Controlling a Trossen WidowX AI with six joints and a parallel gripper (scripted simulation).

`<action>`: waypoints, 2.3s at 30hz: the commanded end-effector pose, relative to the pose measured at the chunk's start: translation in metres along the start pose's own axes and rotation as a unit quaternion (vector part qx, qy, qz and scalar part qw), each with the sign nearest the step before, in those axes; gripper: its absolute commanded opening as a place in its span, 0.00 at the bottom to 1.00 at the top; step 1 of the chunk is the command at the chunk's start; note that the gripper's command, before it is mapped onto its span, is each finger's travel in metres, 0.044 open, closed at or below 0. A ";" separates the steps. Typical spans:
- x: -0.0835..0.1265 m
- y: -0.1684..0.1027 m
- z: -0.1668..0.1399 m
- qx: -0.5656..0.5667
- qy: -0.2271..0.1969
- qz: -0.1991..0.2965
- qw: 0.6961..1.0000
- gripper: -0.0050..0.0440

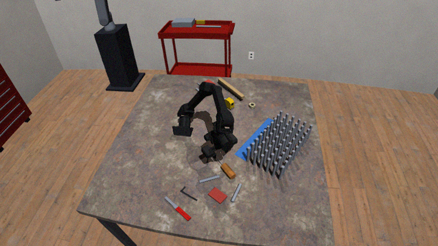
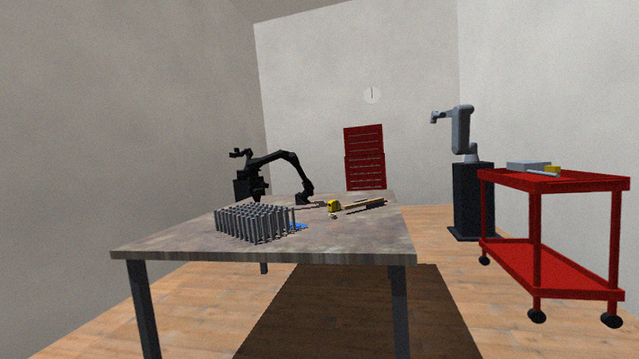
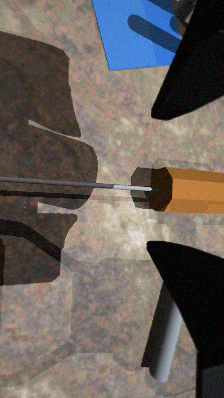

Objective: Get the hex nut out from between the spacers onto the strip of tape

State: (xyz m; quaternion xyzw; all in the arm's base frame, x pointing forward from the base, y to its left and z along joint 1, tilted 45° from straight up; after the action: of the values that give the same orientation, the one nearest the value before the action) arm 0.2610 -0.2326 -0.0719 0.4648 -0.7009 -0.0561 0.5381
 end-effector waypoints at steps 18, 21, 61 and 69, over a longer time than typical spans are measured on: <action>-0.006 -0.004 -0.003 0.000 0.000 0.013 1.000 0.67; -0.007 -0.004 -0.003 0.000 -0.001 0.013 1.000 0.67; -0.065 -0.002 -0.002 -0.002 -0.001 0.008 1.000 0.62; -0.059 -0.004 -0.003 0.004 -0.001 0.016 1.000 0.28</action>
State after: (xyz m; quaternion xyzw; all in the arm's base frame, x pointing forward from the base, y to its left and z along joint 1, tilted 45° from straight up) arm 0.2618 -0.1845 -0.1205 0.4640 -0.7013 -0.0543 0.5384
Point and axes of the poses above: the point midway between the two fingers, 35 mm back from their tips, its own x axis back along the fingers, its own z axis across the jaws, y = z × x, the point moved 5 cm from there along x, back along the fingers, and after that the axes turned 6 degrees about -x, right-handed, at the moved point
